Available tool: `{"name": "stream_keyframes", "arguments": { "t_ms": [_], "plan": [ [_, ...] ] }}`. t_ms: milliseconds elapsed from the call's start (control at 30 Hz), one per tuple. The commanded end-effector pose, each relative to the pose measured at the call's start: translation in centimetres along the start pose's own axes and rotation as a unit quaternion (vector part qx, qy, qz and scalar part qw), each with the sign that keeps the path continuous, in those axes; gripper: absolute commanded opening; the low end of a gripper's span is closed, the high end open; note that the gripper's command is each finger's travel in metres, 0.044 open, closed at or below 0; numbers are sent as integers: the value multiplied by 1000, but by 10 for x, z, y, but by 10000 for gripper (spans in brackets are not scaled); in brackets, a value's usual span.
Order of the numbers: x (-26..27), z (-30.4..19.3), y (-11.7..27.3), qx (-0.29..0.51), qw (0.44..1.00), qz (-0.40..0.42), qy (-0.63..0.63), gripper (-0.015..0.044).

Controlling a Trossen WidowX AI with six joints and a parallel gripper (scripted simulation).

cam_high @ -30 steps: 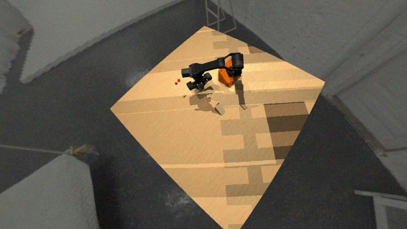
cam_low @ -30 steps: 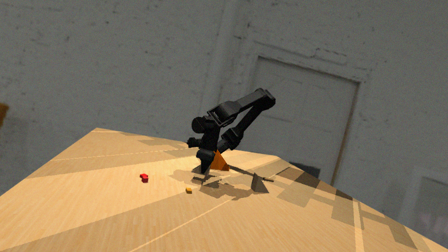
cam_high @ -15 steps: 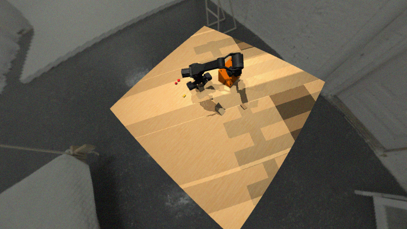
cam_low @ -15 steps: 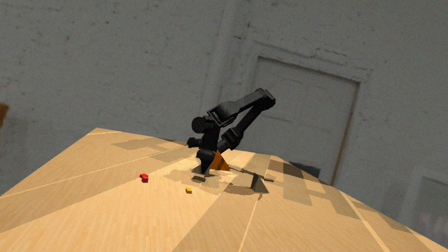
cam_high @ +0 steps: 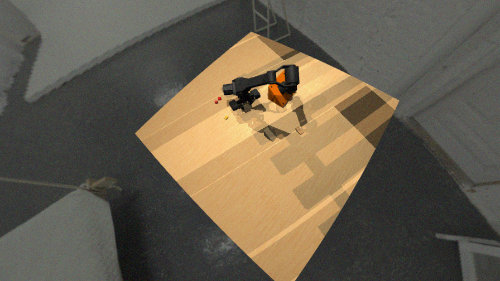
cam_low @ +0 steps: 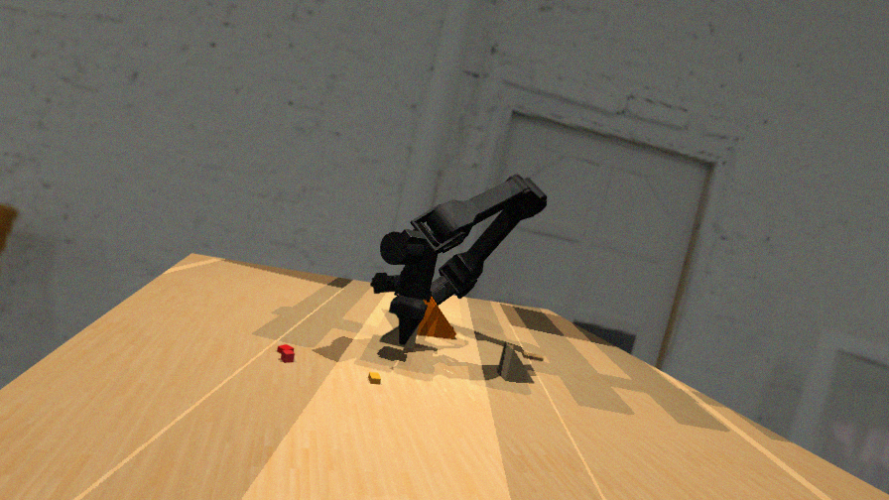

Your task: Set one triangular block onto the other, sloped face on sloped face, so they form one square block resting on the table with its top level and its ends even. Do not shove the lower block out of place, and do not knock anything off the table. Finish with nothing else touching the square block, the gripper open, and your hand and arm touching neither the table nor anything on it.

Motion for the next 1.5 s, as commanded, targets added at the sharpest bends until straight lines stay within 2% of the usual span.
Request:
{"name": "stream_keyframes", "arguments": {
  "t_ms": [0,967,1467],
  "plan": [
    [0,0,0,-1,1000,-1,-3,0],
    [0,0,-27,1,1000,-1,2,0],
    [1,0,-26,-2,1000,-1,6,394]
  ]
}}
Point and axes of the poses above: the point midway between the two fingers, 35 mm back from their tips, its own y axis back along the fingers, its own x axis across the jaws, z = x × y, the point moved 5 cm from there along y, back along the fingers, and after that the axes turned 13 degrees about y, right-handed, at the moved point
